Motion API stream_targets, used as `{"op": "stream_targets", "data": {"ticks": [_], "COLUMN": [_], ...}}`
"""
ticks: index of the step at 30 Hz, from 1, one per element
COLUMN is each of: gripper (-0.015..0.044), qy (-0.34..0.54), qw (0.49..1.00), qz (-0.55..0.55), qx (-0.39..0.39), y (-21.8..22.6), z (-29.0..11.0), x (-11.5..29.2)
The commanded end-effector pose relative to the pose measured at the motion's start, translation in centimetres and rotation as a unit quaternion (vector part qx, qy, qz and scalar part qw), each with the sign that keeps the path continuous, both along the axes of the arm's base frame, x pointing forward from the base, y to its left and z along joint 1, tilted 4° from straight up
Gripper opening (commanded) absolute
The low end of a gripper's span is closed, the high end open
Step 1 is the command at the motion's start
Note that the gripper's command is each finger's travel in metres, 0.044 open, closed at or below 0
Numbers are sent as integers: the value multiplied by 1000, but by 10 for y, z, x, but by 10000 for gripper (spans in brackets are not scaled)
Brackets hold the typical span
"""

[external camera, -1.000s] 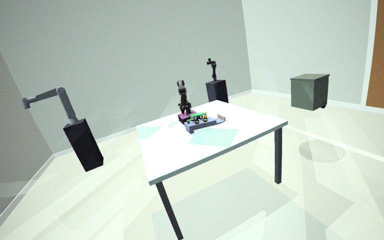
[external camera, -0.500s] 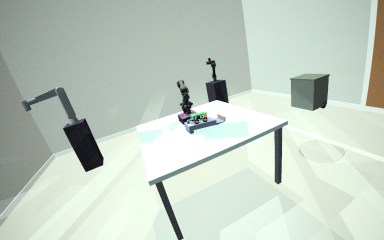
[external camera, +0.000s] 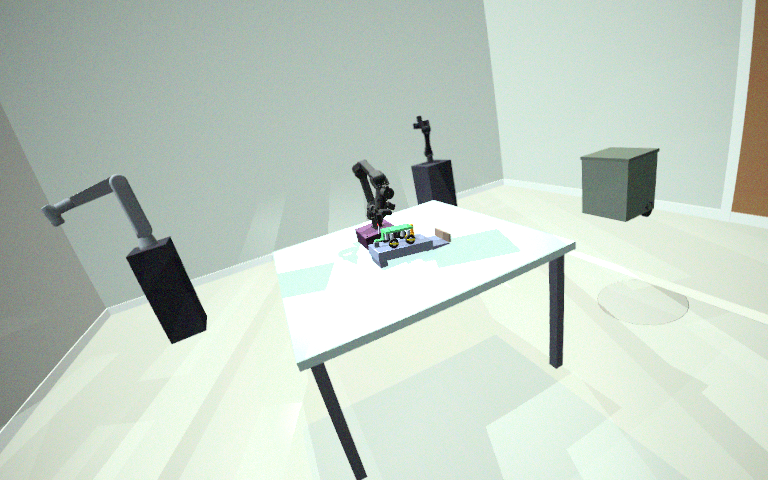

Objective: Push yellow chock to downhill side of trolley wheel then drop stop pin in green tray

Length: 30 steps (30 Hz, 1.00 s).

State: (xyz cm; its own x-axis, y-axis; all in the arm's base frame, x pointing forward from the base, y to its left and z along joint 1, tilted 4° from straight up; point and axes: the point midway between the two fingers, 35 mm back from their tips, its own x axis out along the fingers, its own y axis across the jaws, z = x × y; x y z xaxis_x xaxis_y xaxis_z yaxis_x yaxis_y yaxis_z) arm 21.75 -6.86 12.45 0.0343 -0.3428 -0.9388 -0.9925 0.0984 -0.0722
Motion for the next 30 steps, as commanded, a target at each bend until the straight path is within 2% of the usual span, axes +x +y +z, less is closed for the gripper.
{"op": "stream_targets", "data": {"ticks": [1, 30], "gripper": [0, 0], "qy": [1, 1], "qw": [1000, 1000], "qz": [-1, -1], "qx": [-3, 3], "y": [13, 120], "z": [-3, -28], "x": [1, 11]}}
